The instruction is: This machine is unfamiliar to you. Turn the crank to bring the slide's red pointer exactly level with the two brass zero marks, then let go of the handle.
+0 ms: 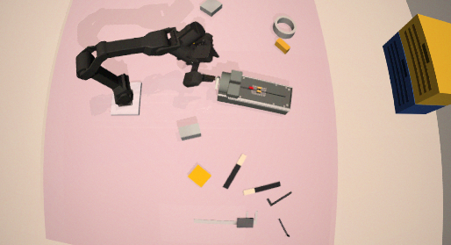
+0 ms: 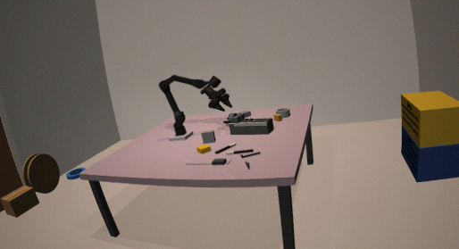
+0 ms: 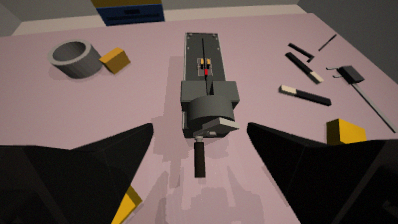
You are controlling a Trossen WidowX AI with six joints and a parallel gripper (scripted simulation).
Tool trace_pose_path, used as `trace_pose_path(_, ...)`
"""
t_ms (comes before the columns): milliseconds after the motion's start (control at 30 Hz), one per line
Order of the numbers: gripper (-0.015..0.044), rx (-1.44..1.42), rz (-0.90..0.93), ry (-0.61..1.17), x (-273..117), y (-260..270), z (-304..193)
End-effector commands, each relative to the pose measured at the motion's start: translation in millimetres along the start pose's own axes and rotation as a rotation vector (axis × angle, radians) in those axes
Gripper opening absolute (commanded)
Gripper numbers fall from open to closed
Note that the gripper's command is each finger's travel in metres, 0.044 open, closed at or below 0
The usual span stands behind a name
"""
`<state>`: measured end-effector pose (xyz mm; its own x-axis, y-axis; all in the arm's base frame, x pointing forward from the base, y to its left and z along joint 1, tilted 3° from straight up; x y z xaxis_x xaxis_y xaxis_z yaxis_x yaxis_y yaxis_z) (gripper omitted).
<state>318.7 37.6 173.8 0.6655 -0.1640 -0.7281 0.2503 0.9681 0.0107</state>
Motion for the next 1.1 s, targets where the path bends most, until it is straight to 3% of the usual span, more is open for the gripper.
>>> trace_pose_path(0, 0.0440, 0.000, 0.005, -0.005, -23.7, -2.1, 19.6)
trace_pose_path(200, 0.0440, -0.005, 0.009, 0.000, -34.4, -4.2, 31.9)
trace_pose_path(867, 0.0440, -0.144, 0.191, 0.077, 48.0, -43.0, 122.8)
trace_pose_path(1067, 0.0440, -0.148, 0.197, 0.076, 63.0, -45.0, 115.5)
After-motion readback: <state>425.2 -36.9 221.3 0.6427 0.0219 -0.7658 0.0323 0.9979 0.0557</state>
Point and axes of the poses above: the point midway between the two fingers, 35 mm back from their tips, its own x axis out along the fingers, its own y axis across the jaws, z = x × y, the point moved 3 cm from there along -x, back along the fingers, and after that the axes turned 2 degrees about -x, right-handed, at the moved point
